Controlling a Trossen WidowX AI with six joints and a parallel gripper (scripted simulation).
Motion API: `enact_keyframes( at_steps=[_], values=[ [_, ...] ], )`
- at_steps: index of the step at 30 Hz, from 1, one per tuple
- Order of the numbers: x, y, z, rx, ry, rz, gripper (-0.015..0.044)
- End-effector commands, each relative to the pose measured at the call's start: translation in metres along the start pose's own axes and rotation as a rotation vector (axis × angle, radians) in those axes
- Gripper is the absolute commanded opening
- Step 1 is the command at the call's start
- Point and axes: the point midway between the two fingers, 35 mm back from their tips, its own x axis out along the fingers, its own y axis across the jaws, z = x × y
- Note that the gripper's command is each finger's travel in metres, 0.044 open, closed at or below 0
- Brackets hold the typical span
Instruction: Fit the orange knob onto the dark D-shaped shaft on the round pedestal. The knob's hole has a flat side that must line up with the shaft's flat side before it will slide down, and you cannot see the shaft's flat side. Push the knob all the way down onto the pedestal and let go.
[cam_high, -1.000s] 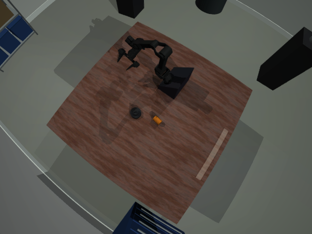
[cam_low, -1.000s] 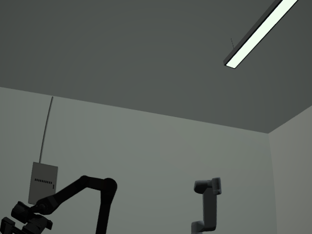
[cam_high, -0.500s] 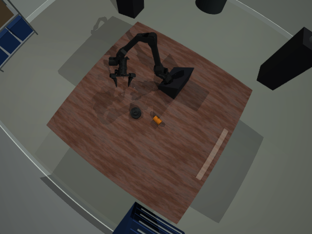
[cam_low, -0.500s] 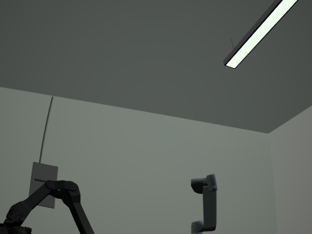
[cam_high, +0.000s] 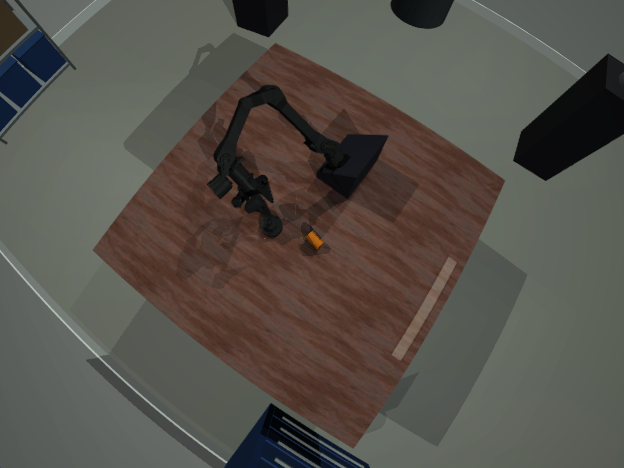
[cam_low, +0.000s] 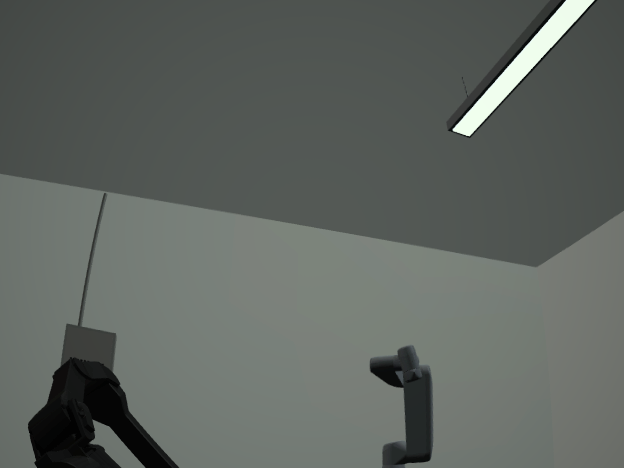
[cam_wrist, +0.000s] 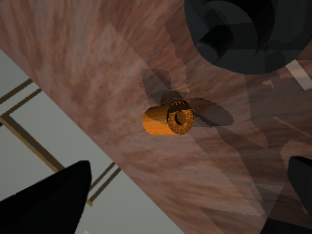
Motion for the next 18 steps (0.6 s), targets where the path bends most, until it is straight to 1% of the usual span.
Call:
enact_keyframes(
  at_steps=[1, 3, 6, 18],
  values=[
    [0.019, 0.019, -0.016, -0.169, 0.065, -0.101, 0.044],
    [0.025, 0.025, -0.021, -0.248, 0.087, -0.147, 0.044],
    [0.039, 0.04, -0.033, -0.447, 0.14, -0.257, 0.044],
    [0.104, 0.11, -0.118, -1.564, 0.43, -0.891, 0.044]
  ],
)
